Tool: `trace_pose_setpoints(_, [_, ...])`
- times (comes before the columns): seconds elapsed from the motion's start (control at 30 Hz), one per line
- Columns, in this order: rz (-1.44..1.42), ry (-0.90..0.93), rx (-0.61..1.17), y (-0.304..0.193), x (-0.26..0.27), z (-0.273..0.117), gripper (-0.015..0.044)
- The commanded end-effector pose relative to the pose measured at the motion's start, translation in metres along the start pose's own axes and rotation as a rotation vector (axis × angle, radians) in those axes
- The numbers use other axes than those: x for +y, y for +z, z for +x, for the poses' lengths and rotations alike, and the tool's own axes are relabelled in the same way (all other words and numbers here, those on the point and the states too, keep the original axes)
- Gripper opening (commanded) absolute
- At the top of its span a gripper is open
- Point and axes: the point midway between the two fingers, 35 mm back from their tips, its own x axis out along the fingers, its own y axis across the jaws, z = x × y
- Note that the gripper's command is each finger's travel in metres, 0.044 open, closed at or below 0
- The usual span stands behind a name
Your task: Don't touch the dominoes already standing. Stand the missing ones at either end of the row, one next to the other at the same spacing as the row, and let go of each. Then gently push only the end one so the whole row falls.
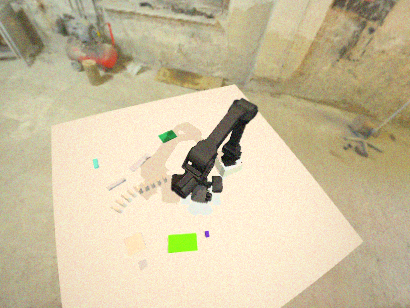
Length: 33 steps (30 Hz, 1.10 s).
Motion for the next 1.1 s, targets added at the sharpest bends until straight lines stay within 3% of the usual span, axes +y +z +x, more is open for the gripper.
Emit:
trace_pose_setpoints(0.0, [-0.010,0.008,-0.017,0.002,0.000,0.002,0.0025])
trace_pose_setpoints(0.53, [0.145,0.071,-0.384,0.028,-0.026,0.045,0.0025])
trace_pose_setpoints(1.07, [0.219,0.095,-0.748,0.033,-0.047,0.062,0.0025])
